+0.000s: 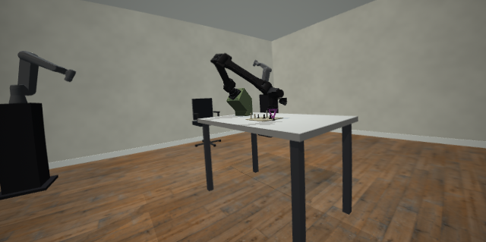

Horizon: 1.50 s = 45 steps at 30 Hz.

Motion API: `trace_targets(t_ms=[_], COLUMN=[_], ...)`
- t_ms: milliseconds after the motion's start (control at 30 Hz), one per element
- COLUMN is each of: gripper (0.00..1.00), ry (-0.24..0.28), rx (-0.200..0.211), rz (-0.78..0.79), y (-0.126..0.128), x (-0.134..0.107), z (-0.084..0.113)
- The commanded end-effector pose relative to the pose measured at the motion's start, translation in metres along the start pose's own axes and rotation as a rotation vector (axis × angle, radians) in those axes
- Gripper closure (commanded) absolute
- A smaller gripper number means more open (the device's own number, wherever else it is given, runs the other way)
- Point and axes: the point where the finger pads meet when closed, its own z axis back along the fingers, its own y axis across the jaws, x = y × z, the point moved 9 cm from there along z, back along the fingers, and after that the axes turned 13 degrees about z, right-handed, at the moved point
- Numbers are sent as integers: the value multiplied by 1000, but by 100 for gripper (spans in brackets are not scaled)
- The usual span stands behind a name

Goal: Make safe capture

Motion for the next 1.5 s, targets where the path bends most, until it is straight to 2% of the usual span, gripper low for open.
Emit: trace_targets(t_ms=[0,1367,1400,1467], gripper=[100,100,92,92], ry=[-10,-10,-10,-10], rx=[-11,-11,-11,-11], rz=[-2,-4,-4,-4], y=[-4,-5,-5,-5], x=[3,2,2,2], z=[2,2,2,2])
